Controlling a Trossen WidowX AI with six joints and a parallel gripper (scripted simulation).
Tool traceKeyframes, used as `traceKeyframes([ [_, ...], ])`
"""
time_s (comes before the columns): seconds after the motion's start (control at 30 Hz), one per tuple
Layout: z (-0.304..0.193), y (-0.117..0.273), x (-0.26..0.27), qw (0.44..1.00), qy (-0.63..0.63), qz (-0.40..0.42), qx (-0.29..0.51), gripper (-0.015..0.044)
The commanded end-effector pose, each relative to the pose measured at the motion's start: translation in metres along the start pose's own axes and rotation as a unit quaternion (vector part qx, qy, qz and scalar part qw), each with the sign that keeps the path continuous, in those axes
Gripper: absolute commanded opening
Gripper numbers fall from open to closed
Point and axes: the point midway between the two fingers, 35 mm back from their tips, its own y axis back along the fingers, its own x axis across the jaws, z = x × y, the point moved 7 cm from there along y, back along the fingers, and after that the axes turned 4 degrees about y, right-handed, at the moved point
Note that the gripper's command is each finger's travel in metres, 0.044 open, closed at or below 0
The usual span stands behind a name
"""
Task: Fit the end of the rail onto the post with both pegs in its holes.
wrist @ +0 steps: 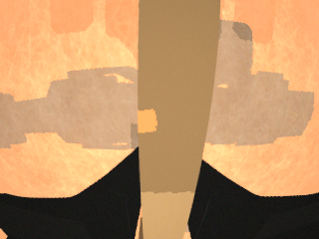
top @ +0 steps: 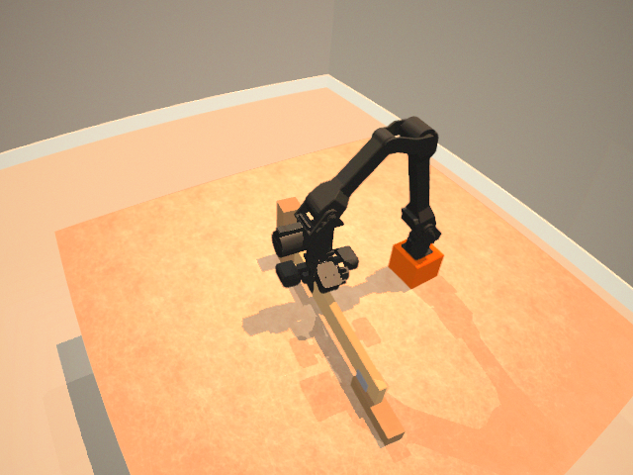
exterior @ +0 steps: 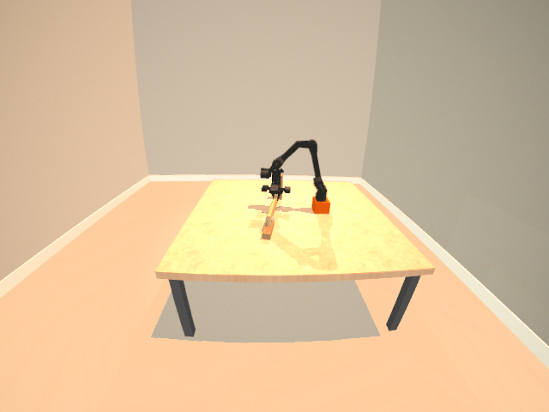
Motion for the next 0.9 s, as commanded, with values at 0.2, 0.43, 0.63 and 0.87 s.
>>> traceKeyframes([
  [0.2, -0.0036, 0.0015, -0.0006, 1.0, 0.001, -0.002, -0.001, 0.0],
  [0.43, -0.0058, 0.0008, -0.0006, 1.0, 0.001, -0.002, 0.0, 0.0],
  [0.63, -0.0076, 0.0001, -0.0005, 1.0, 0.001, -0.002, 0.0, 0.0],
  [0.87, -0.0096, -0.0008, -0.0004, 1.0, 0.001, -0.002, 0.0, 0.0],
])
